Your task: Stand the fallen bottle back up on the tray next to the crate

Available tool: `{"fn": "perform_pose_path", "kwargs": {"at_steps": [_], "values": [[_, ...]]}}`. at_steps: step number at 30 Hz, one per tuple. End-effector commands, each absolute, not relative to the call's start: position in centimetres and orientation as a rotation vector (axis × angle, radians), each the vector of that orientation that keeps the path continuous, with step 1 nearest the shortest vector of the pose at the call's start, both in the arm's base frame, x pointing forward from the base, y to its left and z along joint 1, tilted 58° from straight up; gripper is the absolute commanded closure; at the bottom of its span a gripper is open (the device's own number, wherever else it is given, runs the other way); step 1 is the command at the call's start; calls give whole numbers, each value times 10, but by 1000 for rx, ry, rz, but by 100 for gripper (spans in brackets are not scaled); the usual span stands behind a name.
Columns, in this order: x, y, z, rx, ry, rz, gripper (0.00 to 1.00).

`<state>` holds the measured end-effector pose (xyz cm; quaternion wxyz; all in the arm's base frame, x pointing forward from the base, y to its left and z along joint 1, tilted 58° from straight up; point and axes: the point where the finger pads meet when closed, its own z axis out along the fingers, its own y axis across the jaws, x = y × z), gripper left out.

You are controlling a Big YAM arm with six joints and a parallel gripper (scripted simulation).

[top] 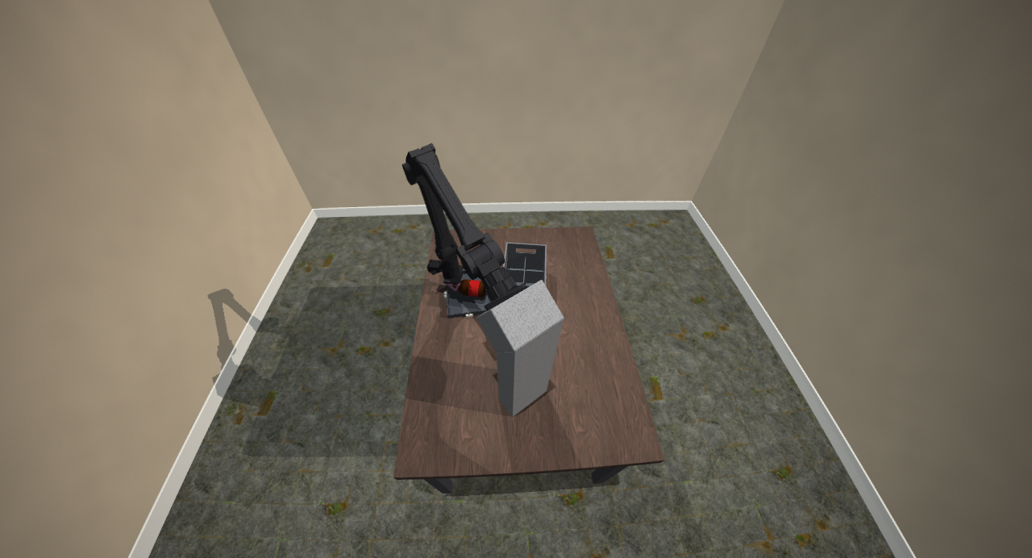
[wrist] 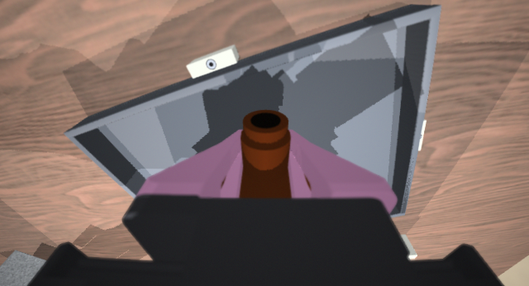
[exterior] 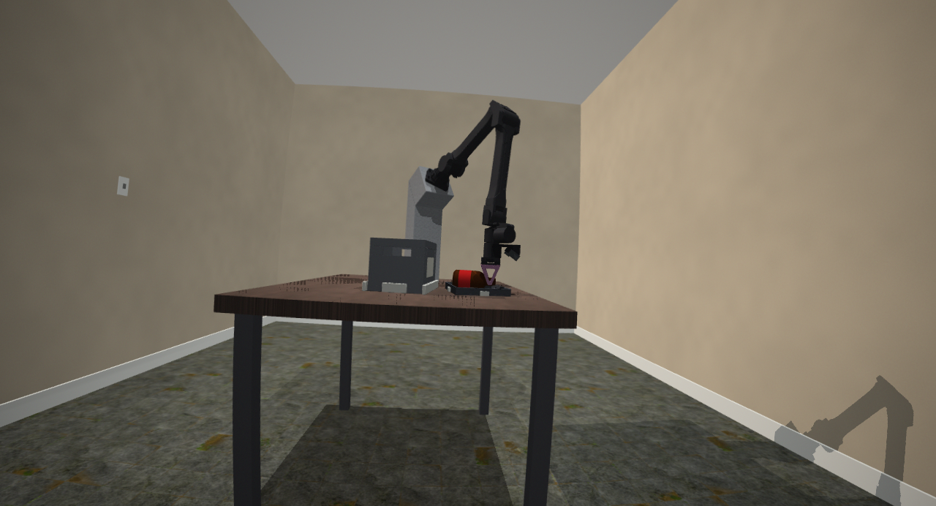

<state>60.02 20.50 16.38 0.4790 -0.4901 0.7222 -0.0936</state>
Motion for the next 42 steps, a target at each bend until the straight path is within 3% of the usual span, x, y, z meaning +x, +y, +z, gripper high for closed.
{"fn": "perform_pose_path", "kwargs": {"at_steps": [1, 42], "values": [[602, 207, 162, -1198, 1764, -225, 100], [589, 198, 179, -1189, 1757, -233, 100]]}}
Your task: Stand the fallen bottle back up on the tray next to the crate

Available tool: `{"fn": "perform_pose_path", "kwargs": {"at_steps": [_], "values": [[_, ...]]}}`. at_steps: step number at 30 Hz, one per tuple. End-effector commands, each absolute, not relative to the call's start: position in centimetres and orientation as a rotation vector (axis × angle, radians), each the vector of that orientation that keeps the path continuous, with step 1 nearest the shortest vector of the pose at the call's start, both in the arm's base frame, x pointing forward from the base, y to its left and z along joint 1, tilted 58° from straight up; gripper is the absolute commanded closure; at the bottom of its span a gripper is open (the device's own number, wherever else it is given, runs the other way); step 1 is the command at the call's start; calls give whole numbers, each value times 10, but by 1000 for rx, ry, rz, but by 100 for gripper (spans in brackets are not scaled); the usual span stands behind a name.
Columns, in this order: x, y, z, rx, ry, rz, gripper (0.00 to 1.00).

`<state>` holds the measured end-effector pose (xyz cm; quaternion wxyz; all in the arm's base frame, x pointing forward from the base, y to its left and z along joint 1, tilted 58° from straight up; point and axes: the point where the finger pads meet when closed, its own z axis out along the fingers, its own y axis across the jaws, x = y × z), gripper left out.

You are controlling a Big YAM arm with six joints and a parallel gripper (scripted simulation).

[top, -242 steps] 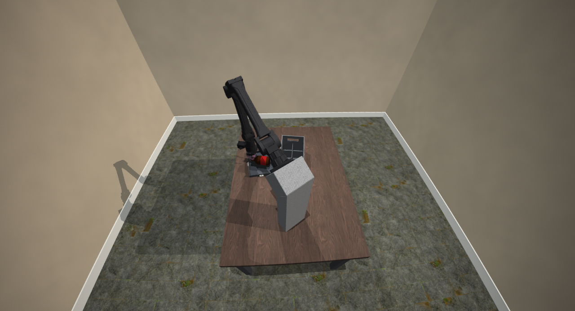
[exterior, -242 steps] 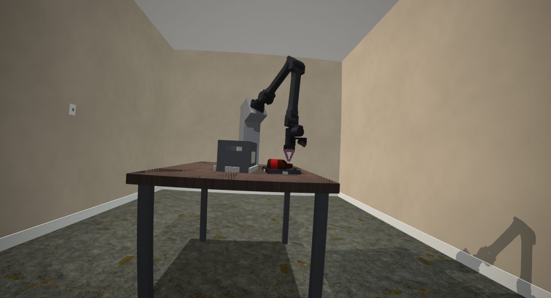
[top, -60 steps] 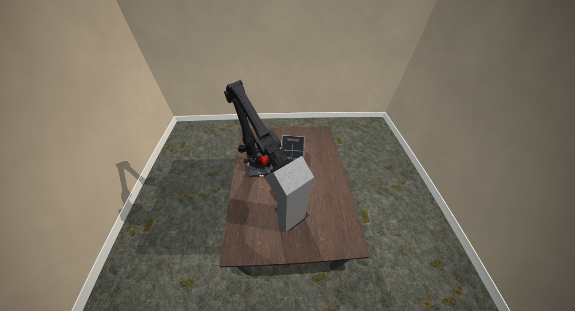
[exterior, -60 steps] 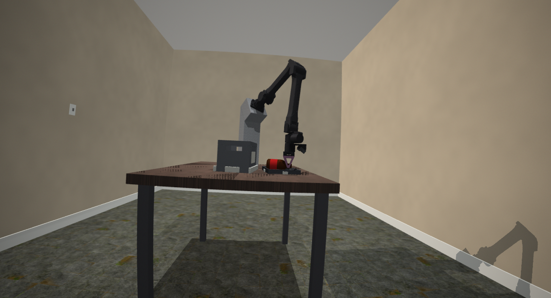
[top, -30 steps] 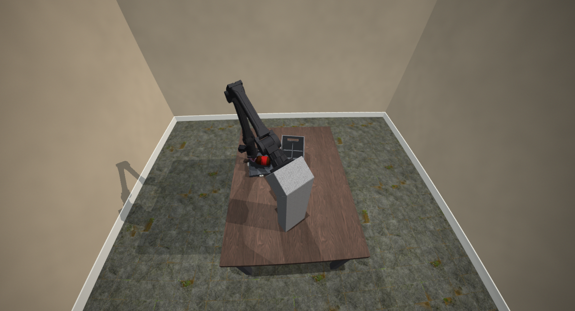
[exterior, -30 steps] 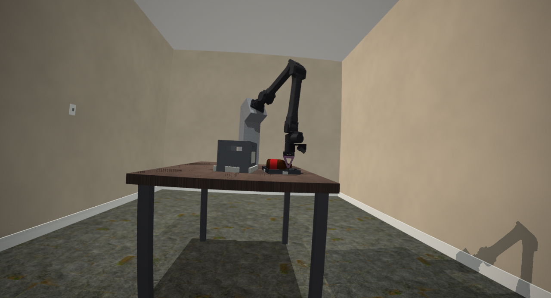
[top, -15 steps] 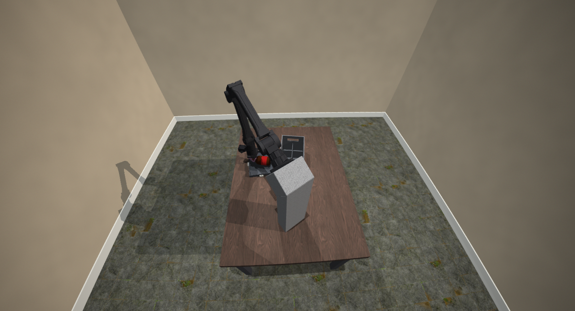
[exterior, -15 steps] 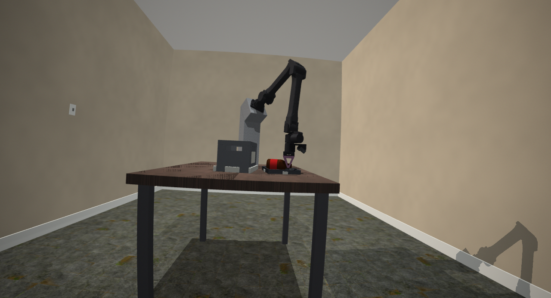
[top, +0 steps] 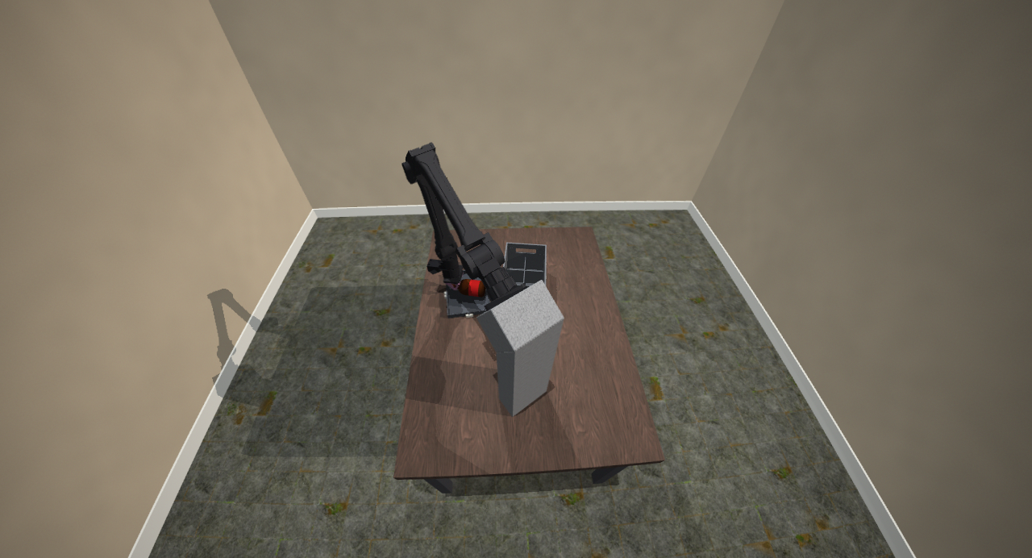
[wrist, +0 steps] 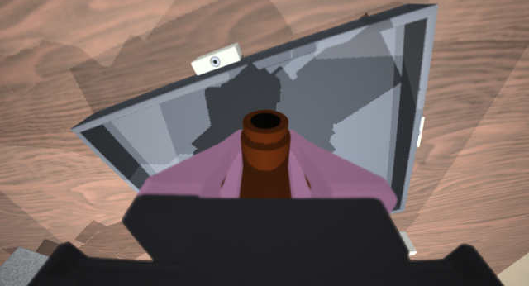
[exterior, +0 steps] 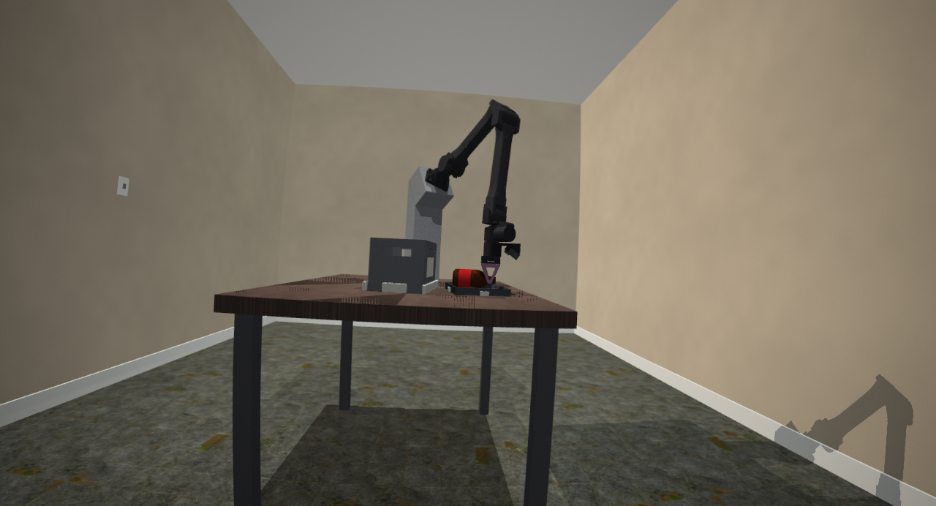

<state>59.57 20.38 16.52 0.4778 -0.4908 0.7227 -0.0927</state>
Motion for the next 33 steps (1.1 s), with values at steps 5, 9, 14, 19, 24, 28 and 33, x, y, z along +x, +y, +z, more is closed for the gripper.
{"fn": "perform_pose_path", "kwargs": {"at_steps": [5, 9, 14, 19, 24, 28, 33], "values": [[586, 195, 181, -1188, 1758, -236, 100], [584, 192, 183, -1187, 1759, -239, 100], [580, 189, 186, -1187, 1759, -241, 100], [576, 187, 189, -1188, 1758, -242, 100], [570, 185, 192, -1191, 1757, -244, 100], [565, 183, 195, -1191, 1756, -244, 100], [561, 181, 198, -1191, 1756, -244, 100]]}}
